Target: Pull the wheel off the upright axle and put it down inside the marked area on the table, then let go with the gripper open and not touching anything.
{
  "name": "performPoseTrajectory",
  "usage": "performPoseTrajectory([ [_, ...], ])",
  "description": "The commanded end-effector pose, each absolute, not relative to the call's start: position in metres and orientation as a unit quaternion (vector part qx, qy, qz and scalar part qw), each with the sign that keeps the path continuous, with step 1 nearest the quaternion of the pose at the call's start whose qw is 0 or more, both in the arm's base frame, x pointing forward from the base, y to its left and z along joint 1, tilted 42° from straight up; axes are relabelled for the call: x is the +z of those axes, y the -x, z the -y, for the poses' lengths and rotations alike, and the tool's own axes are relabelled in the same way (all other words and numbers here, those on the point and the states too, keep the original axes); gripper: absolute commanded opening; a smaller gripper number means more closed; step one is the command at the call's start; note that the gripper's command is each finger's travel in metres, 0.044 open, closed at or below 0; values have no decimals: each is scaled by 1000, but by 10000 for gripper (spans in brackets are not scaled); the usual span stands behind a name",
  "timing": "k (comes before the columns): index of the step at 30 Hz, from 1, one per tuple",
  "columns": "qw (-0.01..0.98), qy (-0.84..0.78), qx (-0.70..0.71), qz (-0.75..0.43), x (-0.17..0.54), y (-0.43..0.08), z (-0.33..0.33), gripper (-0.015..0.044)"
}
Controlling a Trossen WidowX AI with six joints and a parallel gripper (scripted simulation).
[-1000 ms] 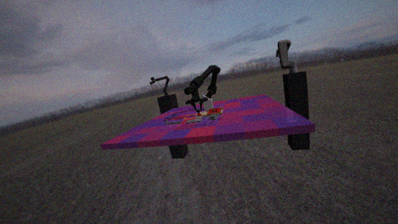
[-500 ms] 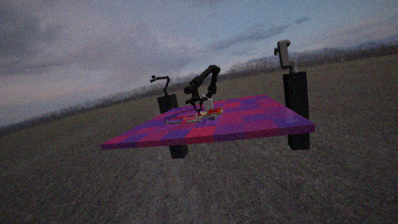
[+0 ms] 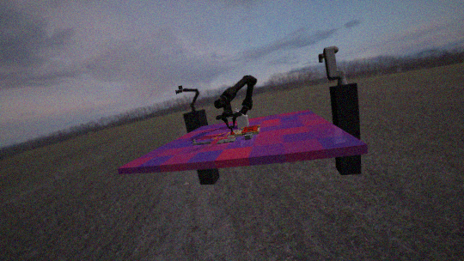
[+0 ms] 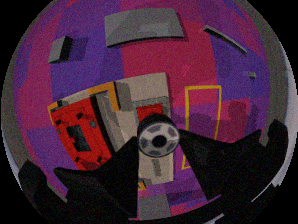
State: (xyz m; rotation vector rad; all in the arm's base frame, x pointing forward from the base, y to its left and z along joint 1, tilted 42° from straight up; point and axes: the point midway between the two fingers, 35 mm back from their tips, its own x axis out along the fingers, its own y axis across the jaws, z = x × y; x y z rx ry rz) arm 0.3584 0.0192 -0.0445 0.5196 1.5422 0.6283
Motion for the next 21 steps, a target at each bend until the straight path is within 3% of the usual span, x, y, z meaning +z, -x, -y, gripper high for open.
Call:
performPoseTrajectory([
  [1,645,-226,276,-676,-43,-360,-17,0],
  [21,646,-226,275,-675,-32,-360,-7,0],
])
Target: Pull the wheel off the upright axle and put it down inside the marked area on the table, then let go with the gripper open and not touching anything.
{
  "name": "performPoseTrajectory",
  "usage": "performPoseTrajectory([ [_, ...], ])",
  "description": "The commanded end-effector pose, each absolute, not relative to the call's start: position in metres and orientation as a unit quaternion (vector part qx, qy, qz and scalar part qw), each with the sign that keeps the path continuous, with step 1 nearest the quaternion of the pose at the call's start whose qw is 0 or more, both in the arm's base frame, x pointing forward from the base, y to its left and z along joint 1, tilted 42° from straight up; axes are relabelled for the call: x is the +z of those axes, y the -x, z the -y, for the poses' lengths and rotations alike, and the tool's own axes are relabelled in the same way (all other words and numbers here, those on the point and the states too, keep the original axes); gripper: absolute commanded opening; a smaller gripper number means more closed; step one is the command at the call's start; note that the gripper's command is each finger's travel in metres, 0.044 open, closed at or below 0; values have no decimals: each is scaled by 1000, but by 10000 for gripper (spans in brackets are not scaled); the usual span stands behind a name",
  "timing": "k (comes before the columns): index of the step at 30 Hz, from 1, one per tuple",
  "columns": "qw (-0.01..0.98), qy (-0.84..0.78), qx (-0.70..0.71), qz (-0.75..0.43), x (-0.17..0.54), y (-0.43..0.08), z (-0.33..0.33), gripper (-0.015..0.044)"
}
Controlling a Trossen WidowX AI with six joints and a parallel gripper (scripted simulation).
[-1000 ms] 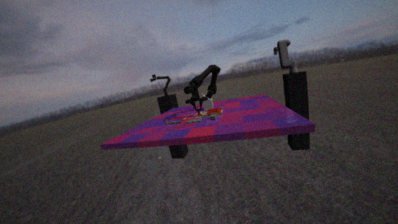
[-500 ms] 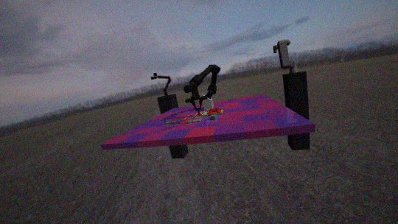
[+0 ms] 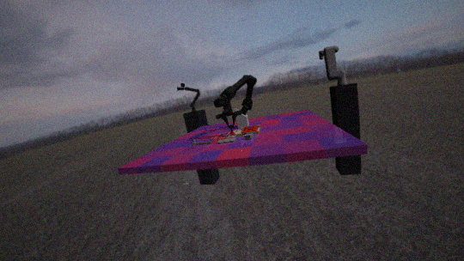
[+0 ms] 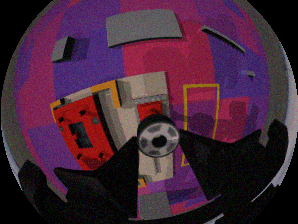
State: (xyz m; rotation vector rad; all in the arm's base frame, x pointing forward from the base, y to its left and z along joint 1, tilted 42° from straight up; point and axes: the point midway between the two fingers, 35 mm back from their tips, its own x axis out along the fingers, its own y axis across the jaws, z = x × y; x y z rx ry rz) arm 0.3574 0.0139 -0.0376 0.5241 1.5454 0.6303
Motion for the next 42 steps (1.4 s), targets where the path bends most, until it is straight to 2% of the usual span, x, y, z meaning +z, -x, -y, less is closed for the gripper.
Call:
performPoseTrajectory([
  [1,646,-226,275,-675,-28,-360,-4,0],
  [8,646,-226,275,-675,-11,-356,10,0],
  [28,646,-224,272,-677,-77,-311,91,0],
  [42,646,-224,273,-676,-96,-309,76,0],
])
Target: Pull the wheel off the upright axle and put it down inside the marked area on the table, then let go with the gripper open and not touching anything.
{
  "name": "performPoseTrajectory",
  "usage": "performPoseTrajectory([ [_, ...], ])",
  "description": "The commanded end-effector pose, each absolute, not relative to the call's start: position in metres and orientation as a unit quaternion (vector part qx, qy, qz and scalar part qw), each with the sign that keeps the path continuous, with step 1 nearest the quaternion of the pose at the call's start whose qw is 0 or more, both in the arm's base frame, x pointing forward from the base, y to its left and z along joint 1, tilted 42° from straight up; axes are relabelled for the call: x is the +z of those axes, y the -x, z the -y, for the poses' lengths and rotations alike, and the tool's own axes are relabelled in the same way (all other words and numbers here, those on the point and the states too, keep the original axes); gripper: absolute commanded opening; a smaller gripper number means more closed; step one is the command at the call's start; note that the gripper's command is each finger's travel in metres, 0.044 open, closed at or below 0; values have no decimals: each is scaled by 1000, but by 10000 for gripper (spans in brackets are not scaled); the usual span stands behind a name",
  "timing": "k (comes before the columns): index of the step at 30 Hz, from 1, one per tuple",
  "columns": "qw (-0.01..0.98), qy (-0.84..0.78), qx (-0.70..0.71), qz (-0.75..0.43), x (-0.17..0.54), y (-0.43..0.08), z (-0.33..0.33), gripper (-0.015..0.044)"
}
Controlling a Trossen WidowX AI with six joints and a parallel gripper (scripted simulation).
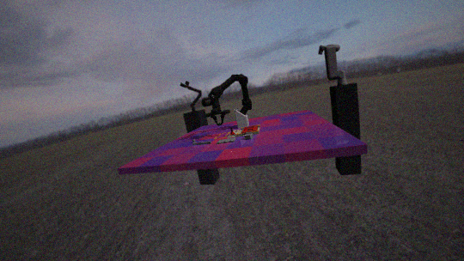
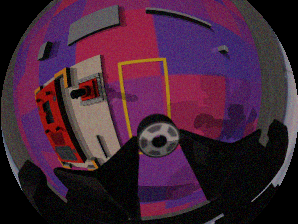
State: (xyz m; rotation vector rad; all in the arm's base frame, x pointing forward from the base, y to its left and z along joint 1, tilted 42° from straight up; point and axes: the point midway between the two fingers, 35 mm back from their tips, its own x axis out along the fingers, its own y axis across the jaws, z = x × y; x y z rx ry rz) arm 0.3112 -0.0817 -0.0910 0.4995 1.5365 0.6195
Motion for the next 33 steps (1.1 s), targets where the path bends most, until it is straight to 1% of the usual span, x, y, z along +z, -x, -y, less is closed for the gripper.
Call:
performPoseTrajectory([
  [1,647,-224,273,-676,-98,-310,74,0],
  [12,646,-225,274,-676,-153,-304,25,0],
  [17,646,-225,274,-676,-157,-304,22,0],
  [28,644,-221,276,-679,-152,-304,26,289],
  [29,644,-221,275,-678,-149,-305,29,300],
  [33,646,-223,274,-677,-124,-308,52,300],
])
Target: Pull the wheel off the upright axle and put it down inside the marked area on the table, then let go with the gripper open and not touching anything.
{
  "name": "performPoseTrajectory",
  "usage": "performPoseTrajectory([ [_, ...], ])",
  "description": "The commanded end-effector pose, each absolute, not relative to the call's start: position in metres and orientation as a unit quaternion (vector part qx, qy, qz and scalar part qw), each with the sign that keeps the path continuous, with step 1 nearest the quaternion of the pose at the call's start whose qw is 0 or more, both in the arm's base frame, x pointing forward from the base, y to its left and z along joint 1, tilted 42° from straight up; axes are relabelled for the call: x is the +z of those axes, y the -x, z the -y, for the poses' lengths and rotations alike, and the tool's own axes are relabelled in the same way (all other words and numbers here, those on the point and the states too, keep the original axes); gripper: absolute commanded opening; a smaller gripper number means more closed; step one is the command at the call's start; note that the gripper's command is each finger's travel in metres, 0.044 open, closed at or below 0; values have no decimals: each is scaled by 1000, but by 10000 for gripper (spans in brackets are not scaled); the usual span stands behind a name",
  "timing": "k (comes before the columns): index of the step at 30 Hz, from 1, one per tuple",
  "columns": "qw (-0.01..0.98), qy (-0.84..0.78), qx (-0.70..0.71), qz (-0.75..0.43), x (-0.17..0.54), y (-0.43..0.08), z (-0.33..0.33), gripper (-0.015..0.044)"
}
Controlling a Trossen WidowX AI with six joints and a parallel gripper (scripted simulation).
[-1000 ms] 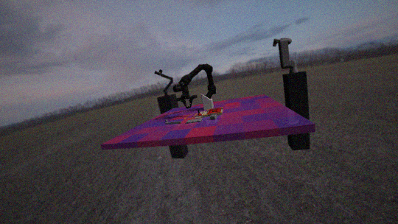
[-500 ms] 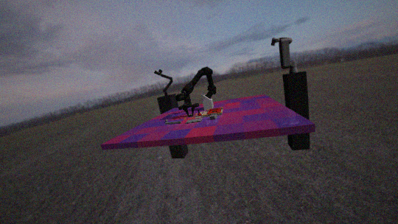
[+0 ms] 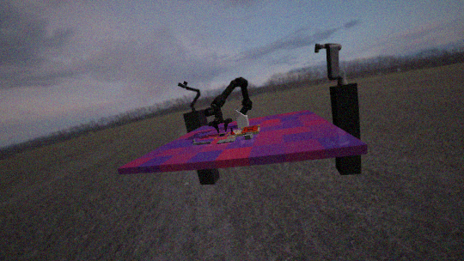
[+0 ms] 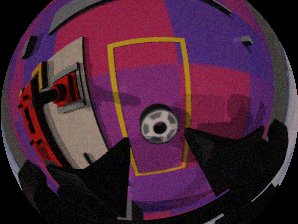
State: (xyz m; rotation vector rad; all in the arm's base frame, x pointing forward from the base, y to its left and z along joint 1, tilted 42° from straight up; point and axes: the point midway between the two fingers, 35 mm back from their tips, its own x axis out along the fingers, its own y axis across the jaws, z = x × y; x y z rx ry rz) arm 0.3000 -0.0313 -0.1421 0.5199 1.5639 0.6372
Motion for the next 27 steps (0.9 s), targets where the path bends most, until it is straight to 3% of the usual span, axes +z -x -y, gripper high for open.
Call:
performPoseTrajectory([
  [1,646,-224,273,-677,-116,-308,59,300],
  [6,646,-225,273,-676,-109,-308,65,300],
  [12,646,-226,270,-677,-76,-264,73,440],
  [16,644,-225,272,-678,-51,-228,75,440],
  [27,644,-225,272,-678,-50,-227,75,440],
])
